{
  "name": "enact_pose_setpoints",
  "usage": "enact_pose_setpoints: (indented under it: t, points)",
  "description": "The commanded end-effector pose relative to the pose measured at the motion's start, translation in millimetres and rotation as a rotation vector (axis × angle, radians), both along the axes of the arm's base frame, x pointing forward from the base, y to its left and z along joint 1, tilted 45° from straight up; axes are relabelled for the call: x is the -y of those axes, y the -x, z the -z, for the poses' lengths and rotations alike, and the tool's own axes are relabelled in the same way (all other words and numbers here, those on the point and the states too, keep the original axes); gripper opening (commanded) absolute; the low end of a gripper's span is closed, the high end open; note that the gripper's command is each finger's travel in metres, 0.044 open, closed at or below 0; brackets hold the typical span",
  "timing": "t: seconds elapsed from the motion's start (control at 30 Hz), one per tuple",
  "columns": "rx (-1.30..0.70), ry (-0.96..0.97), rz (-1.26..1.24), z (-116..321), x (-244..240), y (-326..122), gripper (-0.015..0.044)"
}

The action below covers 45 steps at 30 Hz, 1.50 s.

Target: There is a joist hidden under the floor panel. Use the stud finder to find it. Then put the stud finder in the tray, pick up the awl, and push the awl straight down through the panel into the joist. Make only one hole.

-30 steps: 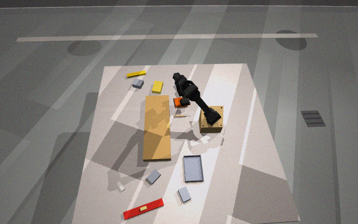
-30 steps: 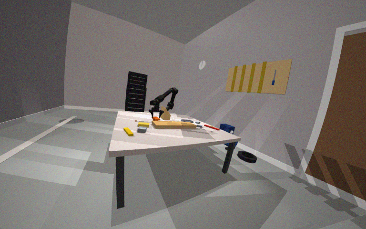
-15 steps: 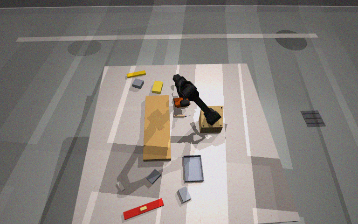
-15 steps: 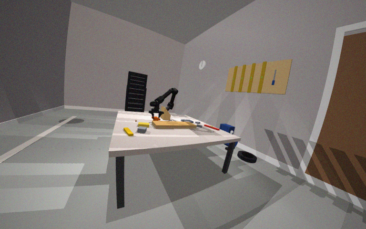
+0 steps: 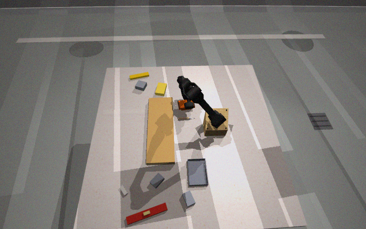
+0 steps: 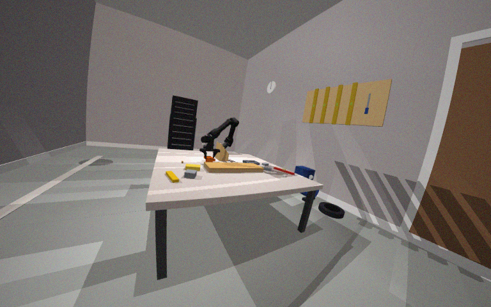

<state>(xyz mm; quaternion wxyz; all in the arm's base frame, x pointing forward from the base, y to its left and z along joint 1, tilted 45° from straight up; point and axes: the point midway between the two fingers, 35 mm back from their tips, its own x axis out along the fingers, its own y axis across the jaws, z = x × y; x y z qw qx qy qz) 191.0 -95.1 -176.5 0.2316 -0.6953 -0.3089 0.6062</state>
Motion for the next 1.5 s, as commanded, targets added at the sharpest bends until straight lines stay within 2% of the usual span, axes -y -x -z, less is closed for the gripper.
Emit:
enact_pose_setpoints:
  t: [0.0,0.47,0.93,1.47]
  points:
    - [0.013,0.013,0.002,-7,11,-3,0.0000]
    - [0.013,0.013,0.002,-21,24,-2,0.0000]
    - [0.014,0.016,0.002,6,54,-8,0.0000]
    - [0.014,0.055,0.003,7,53,-8,0.0000]
